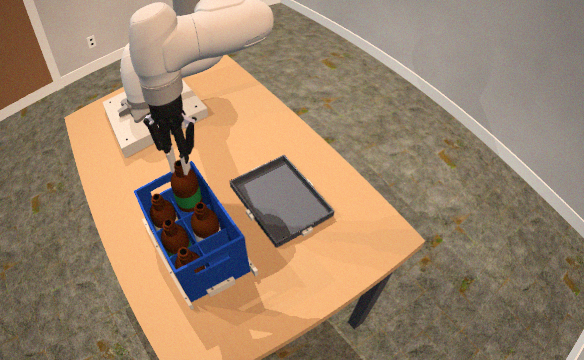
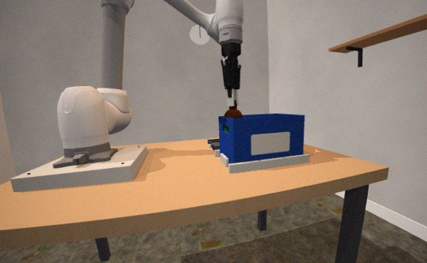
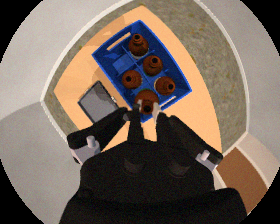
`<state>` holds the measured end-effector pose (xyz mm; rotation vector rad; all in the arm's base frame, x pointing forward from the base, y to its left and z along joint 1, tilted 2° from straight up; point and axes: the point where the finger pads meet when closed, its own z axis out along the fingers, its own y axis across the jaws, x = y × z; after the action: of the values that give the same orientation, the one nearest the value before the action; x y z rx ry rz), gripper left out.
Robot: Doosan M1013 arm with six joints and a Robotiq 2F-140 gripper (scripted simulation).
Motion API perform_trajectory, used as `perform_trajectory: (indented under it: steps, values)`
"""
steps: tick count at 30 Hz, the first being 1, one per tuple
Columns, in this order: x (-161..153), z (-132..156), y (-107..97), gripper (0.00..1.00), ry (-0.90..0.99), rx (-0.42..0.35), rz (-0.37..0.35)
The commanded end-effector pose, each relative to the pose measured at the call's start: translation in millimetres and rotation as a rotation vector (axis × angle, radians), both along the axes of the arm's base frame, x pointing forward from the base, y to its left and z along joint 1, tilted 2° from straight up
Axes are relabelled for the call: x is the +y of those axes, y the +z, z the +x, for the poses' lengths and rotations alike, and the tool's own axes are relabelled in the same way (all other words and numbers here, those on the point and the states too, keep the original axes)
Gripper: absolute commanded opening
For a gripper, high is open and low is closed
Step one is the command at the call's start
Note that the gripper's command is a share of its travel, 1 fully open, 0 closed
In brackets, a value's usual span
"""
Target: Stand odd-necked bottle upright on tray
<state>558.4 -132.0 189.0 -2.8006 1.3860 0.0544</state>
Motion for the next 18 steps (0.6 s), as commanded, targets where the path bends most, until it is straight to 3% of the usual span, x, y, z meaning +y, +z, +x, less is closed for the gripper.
perform_trajectory:
  steps: [1,18]
  values:
    - [0.0,0.0,1.9,0.00,0.000,0.000,0.000]
    - [-0.1,0.1,5.2,0.00,0.000,0.000,0.000]
